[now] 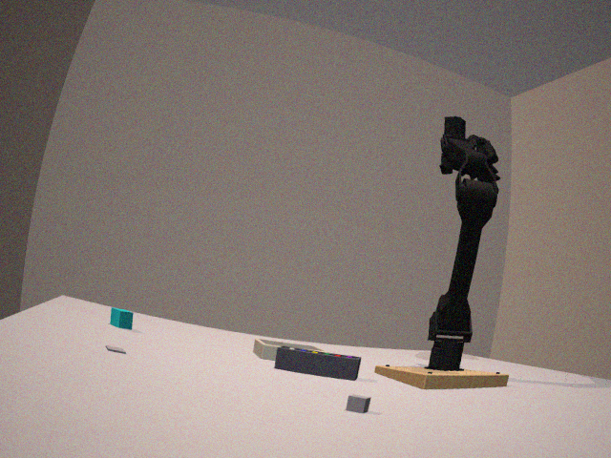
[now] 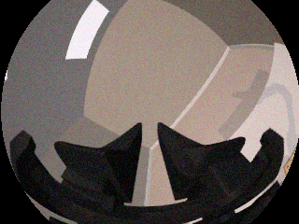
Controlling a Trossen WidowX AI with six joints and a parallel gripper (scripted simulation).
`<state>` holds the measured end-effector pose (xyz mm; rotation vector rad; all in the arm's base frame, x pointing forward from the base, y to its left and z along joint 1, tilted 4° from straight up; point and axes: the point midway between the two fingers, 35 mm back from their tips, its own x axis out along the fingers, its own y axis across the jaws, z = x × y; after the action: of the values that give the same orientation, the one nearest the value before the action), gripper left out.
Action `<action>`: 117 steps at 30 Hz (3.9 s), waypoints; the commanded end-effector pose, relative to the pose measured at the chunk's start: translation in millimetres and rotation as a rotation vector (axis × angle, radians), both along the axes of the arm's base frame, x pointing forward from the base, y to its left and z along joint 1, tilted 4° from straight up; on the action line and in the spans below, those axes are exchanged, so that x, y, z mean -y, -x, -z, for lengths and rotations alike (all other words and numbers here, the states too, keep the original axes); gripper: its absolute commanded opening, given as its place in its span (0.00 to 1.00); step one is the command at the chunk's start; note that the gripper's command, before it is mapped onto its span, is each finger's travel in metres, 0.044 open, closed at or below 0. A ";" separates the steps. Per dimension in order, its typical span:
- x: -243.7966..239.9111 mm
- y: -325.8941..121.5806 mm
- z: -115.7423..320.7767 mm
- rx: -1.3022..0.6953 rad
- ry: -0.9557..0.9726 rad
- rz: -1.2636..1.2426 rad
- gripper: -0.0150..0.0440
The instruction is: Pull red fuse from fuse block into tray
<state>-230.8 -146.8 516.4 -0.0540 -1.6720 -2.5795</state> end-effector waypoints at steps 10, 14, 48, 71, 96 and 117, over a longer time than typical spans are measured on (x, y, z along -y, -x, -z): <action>161.3 -109.1 90.9 0.218 -0.098 -0.675 0.38; 189.3 -164.2 122.3 0.302 -0.149 -0.866 0.38; -83.2 -508.4 404.4 0.918 -1.410 -1.578 0.38; -132.1 -484.5 434.1 0.885 -1.590 -1.508 0.38; -131.2 -485.2 455.1 0.885 -1.590 -1.508 0.38; -130.7 -485.2 464.5 0.884 -1.590 -1.508 0.38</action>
<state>255.3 -16.5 55.7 1.6373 0.7615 -1.6797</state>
